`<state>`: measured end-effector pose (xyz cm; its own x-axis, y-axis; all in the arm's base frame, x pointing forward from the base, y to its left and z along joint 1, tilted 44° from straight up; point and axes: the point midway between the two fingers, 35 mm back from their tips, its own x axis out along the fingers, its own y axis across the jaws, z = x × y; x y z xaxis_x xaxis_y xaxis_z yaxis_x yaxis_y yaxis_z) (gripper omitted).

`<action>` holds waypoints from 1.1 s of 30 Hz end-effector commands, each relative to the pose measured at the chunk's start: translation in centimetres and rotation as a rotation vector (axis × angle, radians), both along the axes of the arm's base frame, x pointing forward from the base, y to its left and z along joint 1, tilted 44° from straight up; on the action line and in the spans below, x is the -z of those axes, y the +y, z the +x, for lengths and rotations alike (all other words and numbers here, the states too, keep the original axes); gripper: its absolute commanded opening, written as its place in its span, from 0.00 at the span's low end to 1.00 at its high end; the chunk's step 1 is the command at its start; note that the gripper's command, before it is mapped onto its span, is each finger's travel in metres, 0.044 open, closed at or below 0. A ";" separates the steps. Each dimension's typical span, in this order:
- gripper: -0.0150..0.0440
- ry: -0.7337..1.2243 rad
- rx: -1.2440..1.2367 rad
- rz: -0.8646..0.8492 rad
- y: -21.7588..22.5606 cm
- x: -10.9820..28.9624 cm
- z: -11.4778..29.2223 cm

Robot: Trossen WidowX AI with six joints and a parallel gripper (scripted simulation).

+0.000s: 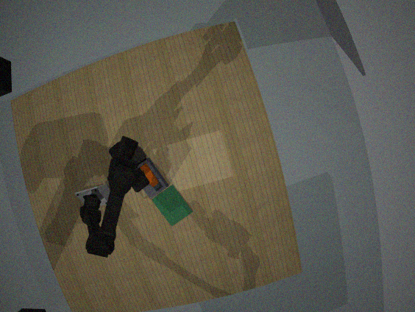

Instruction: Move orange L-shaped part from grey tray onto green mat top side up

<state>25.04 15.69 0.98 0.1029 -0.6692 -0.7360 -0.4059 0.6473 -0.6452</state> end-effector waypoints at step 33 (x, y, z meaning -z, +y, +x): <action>0.73 -1.052 1.160 0.135 -4.7 -4.9 3.9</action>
<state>27.41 12.67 3.91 0.0840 -0.6792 -0.7291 0.5824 0.6272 -0.5172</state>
